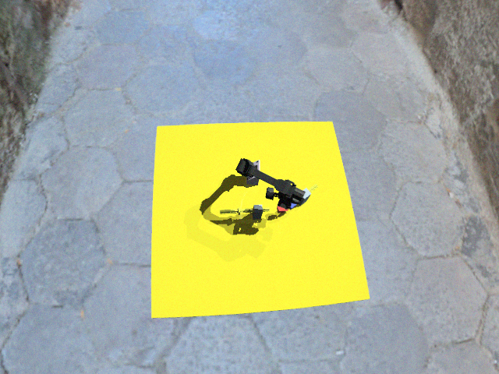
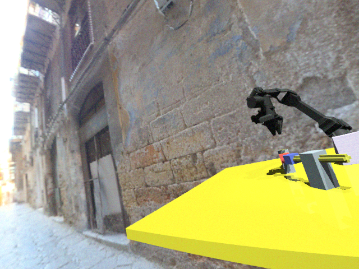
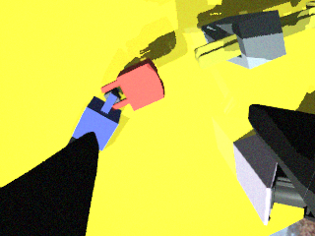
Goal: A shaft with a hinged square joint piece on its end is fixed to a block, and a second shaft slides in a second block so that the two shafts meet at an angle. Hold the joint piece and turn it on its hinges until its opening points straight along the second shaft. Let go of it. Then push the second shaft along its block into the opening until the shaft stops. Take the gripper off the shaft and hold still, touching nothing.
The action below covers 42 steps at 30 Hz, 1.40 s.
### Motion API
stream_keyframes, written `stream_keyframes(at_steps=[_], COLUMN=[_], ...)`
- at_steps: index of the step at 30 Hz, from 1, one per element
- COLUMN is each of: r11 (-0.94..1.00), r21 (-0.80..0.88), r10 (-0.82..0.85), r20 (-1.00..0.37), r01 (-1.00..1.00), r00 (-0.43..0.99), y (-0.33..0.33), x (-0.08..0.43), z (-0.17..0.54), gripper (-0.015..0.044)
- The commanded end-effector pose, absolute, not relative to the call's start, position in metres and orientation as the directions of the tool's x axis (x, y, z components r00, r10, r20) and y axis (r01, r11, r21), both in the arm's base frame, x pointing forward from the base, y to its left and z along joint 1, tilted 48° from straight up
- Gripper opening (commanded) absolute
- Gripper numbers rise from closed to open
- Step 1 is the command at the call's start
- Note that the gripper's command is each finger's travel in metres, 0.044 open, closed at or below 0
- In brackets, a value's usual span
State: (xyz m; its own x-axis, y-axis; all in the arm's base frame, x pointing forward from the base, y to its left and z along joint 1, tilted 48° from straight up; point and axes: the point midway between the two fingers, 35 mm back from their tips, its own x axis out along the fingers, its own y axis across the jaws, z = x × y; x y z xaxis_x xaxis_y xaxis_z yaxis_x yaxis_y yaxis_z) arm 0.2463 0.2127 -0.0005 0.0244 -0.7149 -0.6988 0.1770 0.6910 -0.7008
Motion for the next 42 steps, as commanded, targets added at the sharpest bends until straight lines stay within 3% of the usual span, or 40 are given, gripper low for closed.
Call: stream_keyframes(at_steps=[1, 12, 23, 37, 42], r11=[0.704, 0.638, 0.452, 0.096, 0.077], r21=[-0.649, -0.475, -0.28, -0.053, -0.043], r10=[-0.679, -0.574, -0.457, -0.305, -0.298], r20=[-0.734, -0.818, -0.888, -0.952, -0.954], r01=[0.289, 0.606, 0.847, 0.994, 0.996], r00=[0.006, -0.037, -0.05, -0.021, -0.018], y=[0.205, 0.179, 0.153, 0.121, 0.12], x=[0.25, 0.257, 0.259, 0.258, 0.258], z=[0.006, 0.014, 0.02, 0.026, 0.027], gripper=[0.044, 0.044, 0.044, 0.044, 0.044])
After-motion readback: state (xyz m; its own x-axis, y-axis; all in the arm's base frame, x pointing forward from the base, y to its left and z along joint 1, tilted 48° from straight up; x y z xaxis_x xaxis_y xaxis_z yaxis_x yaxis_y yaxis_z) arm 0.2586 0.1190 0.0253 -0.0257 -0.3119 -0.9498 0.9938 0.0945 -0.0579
